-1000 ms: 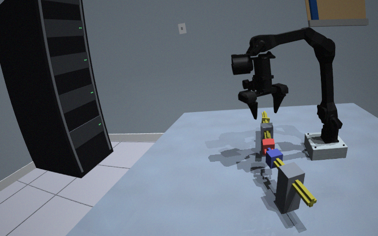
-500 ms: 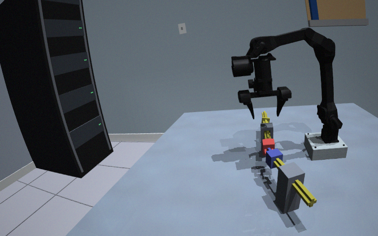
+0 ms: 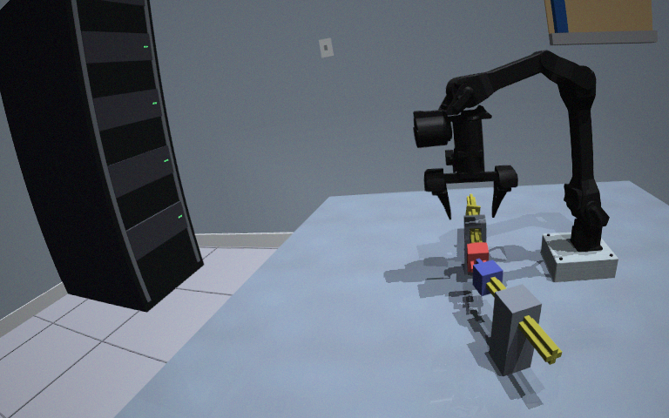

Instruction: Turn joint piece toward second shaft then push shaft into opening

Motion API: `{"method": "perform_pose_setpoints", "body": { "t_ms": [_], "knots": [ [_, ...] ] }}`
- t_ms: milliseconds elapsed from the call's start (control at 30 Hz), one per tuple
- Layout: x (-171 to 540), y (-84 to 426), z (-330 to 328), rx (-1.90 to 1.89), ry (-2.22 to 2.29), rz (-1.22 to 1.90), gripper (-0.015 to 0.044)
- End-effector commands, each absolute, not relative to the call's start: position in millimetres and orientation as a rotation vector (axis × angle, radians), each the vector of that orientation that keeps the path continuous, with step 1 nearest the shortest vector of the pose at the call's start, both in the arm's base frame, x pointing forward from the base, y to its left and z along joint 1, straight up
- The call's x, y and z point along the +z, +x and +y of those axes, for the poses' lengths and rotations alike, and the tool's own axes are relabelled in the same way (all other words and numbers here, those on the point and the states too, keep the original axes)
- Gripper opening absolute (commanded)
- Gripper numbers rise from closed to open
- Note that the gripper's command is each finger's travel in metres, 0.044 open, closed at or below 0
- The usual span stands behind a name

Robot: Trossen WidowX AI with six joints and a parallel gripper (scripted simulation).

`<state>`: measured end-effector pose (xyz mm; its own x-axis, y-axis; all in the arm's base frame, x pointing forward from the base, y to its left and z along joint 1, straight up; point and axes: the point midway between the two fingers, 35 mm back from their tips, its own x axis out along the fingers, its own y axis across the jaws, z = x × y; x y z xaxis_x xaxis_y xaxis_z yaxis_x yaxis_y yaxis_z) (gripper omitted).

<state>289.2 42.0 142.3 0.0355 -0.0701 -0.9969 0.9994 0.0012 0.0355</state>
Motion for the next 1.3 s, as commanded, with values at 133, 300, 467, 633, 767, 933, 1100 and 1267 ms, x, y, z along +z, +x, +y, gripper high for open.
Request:
{"method": "perform_pose_setpoints", "body": {
  "t_ms": [133, 300, 467, 633, 767, 933, 1100, 1267],
  "knots": [
    [108, 288, 41, -1.232, 1.167, 1.134, 0.044],
    [88, 286, 41, -1.232, 1.167, 1.134, 0.044],
    [85, 286, 44, -1.232, 1.167, 1.134, 0.044],
    [85, 287, 66, -1.231, 1.168, 1.136, 0.044],
    [85, 287, 85, -1.23, 1.17, 1.137, 0.044],
    [85, 285, 108, -1.23, 1.171, 1.138, 0.044],
    [83, 285, 111, -1.23, 1.171, 1.139, 0.044],
    [75, 286, 111, -1.23, 1.171, 1.139, 0.044]
  ]
}}
